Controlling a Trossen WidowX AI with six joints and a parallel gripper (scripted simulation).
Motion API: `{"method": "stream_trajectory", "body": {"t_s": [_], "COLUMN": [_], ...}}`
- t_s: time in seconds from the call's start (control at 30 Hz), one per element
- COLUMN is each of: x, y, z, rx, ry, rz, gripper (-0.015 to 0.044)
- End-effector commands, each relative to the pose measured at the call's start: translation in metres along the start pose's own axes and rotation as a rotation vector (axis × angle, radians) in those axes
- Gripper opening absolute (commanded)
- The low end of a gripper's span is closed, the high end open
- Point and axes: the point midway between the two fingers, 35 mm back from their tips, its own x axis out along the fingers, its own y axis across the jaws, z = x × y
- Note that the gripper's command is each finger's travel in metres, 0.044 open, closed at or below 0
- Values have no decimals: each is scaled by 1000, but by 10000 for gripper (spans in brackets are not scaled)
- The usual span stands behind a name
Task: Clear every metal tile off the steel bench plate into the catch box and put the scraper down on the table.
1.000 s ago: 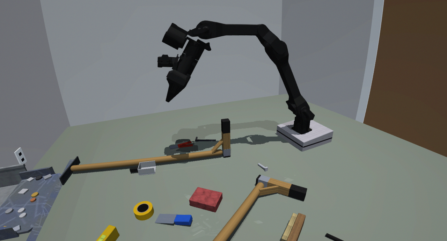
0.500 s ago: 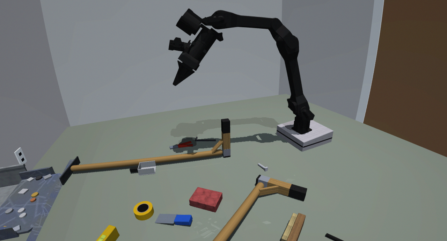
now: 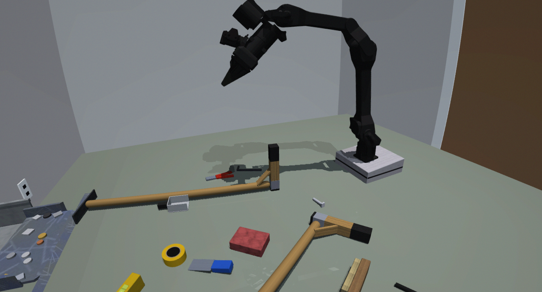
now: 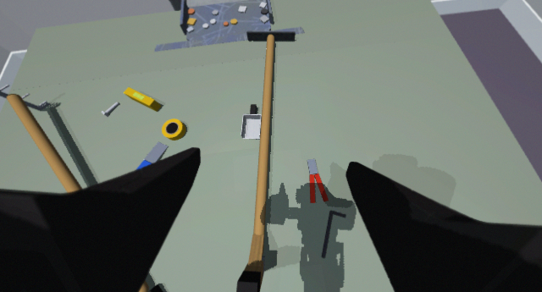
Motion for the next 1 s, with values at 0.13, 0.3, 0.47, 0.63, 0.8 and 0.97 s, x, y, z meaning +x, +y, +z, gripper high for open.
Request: {"method": "stream_trajectory", "body": {"t_s": [0.13,0.3,0.47,0.63,0.8,0.97], "x": [-25,-41,-56,-71,-86,-99], "y": [2,4,5,7,9,11], "z": [-3,-5,-8,-11,-15,-20], "rx": [-17,-27,-38,-49,-61,-74], "ry": [-57,-94,-131,-168,-205,-243], "rz": [19,30,39,48,57,65], "gripper": [440,440,440,440,440,440]}}
